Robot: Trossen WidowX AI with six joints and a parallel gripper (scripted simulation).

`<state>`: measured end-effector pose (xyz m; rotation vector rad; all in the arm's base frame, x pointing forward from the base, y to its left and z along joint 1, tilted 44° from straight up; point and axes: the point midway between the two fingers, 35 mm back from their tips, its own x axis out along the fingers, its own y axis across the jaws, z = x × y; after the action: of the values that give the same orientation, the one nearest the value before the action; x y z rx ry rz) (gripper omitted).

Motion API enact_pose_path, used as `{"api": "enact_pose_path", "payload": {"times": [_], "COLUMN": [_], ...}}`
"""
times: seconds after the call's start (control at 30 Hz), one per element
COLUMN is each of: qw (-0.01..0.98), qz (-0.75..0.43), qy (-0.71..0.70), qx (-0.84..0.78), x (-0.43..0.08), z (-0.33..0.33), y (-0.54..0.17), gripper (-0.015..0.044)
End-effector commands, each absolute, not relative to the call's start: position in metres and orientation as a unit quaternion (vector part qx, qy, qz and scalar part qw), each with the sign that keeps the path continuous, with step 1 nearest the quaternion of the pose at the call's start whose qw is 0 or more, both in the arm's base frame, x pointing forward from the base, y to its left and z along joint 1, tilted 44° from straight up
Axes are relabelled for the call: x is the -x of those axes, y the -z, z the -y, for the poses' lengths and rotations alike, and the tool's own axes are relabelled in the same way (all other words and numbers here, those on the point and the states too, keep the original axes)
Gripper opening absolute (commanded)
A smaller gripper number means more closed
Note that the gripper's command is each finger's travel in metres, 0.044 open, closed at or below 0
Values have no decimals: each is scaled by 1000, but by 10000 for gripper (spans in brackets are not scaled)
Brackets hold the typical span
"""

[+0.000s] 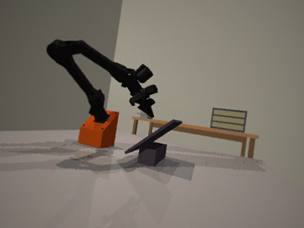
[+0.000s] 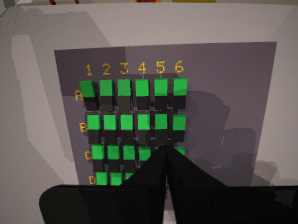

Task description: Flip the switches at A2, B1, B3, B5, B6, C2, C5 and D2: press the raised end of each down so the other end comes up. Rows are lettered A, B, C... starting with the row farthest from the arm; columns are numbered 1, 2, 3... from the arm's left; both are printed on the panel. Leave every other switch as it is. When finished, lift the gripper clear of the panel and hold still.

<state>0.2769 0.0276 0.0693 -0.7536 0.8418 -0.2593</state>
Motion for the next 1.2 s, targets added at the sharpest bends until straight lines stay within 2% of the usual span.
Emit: {"api": "enact_pose_path", "payload": {"times": [0.0,0.27,1.17], "qw": [838,833,833], "qz": [-396,-406,-405], "qy": [125,130,131], "qx": [355,354,354], "x": [-277,-301,-317], "z": [-17,1,13], "y": [-82,-64,-50], "gripper": [0,0,0]}}
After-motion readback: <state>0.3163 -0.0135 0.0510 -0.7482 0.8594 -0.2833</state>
